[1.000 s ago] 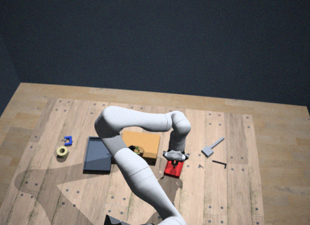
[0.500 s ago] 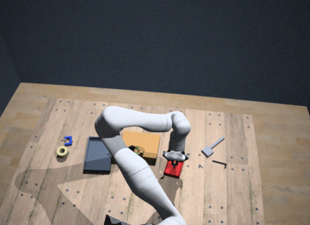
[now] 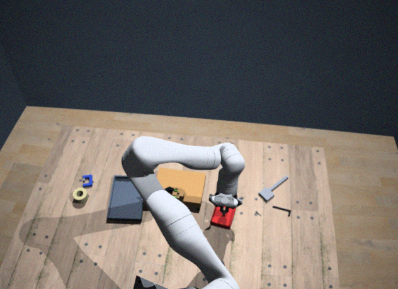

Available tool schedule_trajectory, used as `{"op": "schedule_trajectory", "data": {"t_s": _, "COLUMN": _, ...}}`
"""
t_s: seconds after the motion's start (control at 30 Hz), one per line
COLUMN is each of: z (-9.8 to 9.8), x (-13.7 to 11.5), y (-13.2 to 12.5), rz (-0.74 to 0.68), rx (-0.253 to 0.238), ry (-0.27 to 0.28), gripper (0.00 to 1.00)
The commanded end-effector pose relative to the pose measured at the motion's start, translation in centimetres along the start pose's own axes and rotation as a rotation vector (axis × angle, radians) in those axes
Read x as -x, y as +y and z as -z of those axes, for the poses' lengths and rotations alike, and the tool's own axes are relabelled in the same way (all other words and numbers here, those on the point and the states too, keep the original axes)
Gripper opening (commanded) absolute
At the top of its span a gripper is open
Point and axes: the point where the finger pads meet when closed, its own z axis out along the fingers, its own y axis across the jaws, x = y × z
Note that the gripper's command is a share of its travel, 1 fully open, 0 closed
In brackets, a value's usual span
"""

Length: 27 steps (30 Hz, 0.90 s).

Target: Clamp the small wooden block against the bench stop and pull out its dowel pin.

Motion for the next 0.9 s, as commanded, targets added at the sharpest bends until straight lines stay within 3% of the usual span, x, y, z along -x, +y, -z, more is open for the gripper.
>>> {"op": "schedule_trajectory", "data": {"t_s": 0.0, "z": 0.08, "x": 0.05, "y": 0.01, "rz": 0.0, "rx": 0.0, "ry": -0.002, "gripper": 0.1}}
{"op": "schedule_trajectory", "data": {"t_s": 0.83, "z": 0.08, "x": 0.05, "y": 0.01, "rz": 0.0, "rx": 0.0, "ry": -0.002, "gripper": 0.1}}
{"op": "schedule_trajectory", "data": {"t_s": 0.87, "z": 0.08, "x": 0.05, "y": 0.01, "rz": 0.0, "rx": 0.0, "ry": -0.002, "gripper": 0.34}}
